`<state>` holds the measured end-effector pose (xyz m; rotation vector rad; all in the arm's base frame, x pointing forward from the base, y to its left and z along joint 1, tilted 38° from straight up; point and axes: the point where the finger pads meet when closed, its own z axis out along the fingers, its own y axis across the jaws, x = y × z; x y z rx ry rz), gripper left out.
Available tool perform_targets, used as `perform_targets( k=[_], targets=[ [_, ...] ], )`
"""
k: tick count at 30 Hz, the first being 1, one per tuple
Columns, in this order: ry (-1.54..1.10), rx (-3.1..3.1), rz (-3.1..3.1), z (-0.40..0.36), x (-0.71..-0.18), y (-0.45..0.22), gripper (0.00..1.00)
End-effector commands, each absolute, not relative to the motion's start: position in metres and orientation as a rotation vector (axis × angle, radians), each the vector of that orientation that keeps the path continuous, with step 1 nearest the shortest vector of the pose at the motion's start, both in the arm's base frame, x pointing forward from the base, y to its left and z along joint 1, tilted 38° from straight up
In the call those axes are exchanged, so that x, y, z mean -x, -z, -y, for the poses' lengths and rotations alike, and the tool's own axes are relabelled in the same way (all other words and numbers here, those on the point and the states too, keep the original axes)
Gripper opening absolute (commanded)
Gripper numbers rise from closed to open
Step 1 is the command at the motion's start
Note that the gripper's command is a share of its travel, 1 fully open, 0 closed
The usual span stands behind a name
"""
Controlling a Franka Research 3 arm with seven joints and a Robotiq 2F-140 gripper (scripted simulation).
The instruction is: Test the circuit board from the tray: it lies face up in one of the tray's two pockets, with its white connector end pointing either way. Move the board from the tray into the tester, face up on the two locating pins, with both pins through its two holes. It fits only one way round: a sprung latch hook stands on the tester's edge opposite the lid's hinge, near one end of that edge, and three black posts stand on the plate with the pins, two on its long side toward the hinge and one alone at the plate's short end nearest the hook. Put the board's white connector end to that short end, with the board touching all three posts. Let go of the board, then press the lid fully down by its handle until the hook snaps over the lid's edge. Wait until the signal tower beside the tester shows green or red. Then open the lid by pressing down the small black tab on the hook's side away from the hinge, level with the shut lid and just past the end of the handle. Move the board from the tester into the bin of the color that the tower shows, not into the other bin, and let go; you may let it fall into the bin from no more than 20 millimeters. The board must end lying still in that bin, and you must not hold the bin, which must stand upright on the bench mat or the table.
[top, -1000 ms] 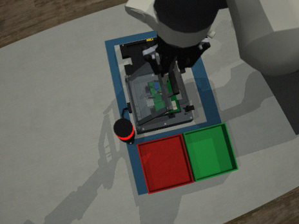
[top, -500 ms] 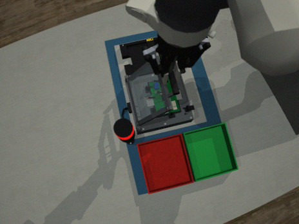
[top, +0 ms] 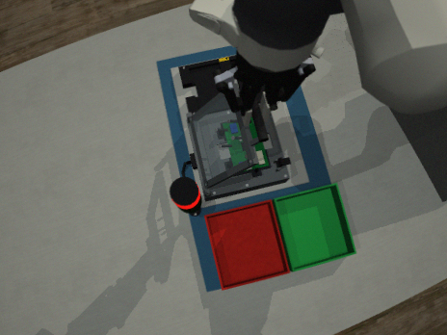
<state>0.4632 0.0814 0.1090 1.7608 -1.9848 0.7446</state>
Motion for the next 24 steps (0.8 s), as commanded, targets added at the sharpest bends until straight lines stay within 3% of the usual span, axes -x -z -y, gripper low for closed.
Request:
perform_targets(
  k=[1, 24],
  targets=[
    [-0.752, -1.768, 1.983, -0.0814, -0.4652, -0.1085, 0.16],
    [-0.752, -1.768, 1.983, -0.0799, -0.4630, -0.1064, 0.16]
  ],
)
